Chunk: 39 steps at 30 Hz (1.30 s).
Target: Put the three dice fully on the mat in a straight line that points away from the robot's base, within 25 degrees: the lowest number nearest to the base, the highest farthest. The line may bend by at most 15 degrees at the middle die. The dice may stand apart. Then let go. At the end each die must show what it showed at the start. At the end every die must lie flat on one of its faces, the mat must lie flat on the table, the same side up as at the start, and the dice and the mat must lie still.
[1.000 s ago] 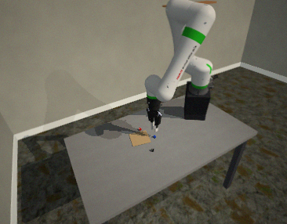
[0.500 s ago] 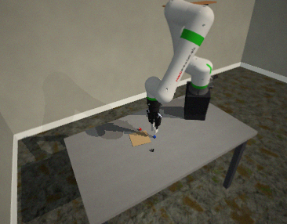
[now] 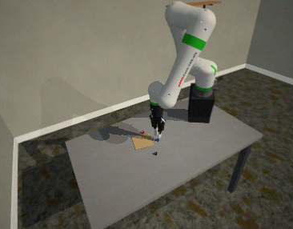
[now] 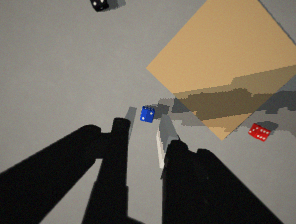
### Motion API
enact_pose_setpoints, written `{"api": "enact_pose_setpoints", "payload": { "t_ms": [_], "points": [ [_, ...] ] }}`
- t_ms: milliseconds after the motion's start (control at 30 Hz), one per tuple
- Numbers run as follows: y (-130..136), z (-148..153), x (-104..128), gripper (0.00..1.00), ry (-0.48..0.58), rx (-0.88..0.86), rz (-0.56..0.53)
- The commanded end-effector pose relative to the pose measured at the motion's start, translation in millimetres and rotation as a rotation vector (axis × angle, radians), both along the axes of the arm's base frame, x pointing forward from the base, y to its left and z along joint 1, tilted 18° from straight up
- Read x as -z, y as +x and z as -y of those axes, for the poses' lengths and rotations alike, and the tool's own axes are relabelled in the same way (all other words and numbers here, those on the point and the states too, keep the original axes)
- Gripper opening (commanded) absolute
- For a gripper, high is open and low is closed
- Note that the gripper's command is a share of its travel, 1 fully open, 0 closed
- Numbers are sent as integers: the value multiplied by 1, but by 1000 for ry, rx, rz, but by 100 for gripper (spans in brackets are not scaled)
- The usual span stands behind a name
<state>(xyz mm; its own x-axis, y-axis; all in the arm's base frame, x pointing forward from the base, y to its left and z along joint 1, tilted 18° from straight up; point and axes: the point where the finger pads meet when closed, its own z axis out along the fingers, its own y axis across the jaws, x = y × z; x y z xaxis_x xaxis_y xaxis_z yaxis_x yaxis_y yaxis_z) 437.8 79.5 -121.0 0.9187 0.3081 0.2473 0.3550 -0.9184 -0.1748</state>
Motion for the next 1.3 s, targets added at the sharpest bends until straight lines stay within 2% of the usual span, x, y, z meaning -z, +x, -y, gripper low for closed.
{"api": "enact_pose_setpoints", "payload": {
  "t_ms": [0, 533, 1267],
  "points": [
    [1, -1, 4, 19, 0, 0, 0],
    [3, -4, 17, 19, 0, 0, 0],
    [4, -5, 18, 19, 0, 0, 0]
  ]
}}
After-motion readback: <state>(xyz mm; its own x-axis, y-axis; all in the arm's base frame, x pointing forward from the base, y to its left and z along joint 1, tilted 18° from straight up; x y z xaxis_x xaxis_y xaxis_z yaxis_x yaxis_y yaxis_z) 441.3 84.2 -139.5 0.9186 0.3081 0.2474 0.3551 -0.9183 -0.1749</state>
